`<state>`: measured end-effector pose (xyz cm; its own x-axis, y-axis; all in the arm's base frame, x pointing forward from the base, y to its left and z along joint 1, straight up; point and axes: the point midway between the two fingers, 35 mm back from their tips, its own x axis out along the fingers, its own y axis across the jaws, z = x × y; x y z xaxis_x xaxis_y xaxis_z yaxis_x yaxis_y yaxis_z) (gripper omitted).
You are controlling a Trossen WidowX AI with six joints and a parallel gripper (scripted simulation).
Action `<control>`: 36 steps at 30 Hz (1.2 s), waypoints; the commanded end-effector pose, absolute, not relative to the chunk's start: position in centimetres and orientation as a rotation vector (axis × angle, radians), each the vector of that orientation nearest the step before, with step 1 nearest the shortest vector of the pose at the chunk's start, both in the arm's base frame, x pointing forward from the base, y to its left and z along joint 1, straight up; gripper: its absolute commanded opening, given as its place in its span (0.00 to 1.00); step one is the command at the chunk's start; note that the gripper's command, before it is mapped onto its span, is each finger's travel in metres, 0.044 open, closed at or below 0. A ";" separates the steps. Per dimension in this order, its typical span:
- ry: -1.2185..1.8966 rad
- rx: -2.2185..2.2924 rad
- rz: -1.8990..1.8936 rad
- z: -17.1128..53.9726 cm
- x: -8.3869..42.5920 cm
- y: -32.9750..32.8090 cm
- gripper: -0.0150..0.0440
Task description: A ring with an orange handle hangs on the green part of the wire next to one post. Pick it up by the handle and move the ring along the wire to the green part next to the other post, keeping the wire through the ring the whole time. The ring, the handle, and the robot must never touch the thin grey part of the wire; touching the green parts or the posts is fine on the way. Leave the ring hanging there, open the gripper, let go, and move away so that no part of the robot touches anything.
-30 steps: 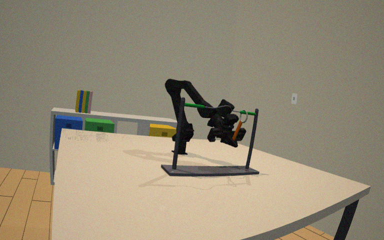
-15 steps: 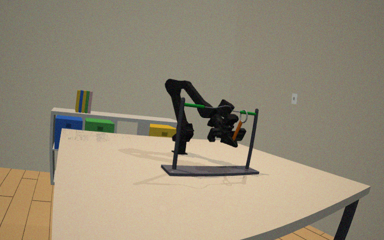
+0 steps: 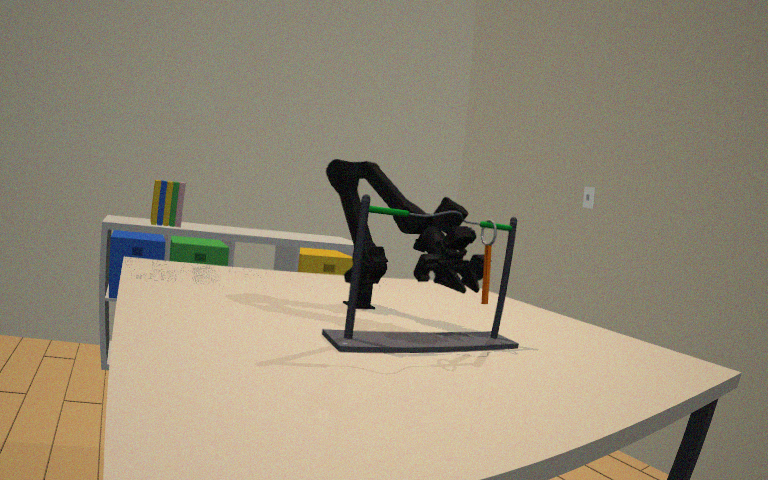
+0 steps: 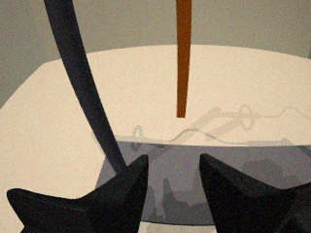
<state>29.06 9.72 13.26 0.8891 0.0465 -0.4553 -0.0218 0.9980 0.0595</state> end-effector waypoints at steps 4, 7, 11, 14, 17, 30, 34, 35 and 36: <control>0.471 0.059 0.029 14.1 27.6 9.6 0.53; 0.471 0.059 0.028 14.5 26.9 9.6 0.53; 0.472 0.059 0.026 14.9 25.9 9.4 0.53; 0.472 0.059 0.026 15.1 25.3 9.3 0.53; 0.472 0.059 0.026 15.1 25.3 9.3 0.53; 0.472 0.059 0.026 15.1 25.3 9.3 0.53; 0.475 0.057 0.031 15.4 24.7 9.5 0.61; 0.476 0.057 0.031 15.7 24.0 9.5 0.66; 0.477 0.057 0.031 16.2 23.1 9.5 0.70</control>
<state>24.30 9.38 15.06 0.8813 0.0363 -0.4712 -0.0145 0.9987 0.0498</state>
